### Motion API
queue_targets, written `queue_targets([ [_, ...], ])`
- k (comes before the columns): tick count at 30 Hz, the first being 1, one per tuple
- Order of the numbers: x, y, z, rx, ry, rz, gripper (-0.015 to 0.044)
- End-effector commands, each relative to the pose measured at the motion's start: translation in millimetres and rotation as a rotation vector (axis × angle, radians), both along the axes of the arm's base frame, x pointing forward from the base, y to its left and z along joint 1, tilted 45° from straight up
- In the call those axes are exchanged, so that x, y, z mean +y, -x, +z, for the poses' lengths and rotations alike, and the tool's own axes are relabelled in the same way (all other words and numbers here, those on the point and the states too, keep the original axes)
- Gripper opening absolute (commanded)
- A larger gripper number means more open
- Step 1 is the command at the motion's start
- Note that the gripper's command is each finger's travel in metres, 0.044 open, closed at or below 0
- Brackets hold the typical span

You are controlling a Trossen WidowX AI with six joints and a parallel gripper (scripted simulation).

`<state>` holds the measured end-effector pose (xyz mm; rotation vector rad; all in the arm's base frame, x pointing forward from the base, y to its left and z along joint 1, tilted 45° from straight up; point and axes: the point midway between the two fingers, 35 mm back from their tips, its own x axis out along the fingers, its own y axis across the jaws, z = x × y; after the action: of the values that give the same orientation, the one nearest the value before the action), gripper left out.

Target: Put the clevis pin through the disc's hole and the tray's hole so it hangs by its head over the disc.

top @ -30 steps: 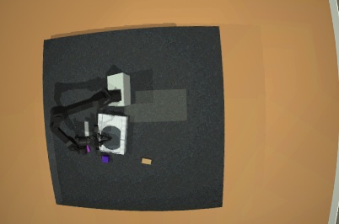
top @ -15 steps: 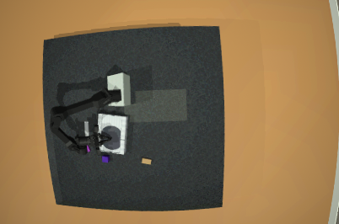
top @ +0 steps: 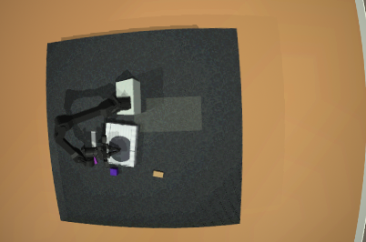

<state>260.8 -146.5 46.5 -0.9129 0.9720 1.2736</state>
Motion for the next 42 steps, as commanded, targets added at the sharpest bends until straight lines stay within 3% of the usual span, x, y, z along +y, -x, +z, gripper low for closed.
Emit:
queue_targets([
  [1, 0.1, 0.0, 0.1, 0.000, 0.000, 0.000, 0.0000],
  [42, -1.5, 0.2, -3.2, -0.001, 0.002, 0.002, 0.0000],
])
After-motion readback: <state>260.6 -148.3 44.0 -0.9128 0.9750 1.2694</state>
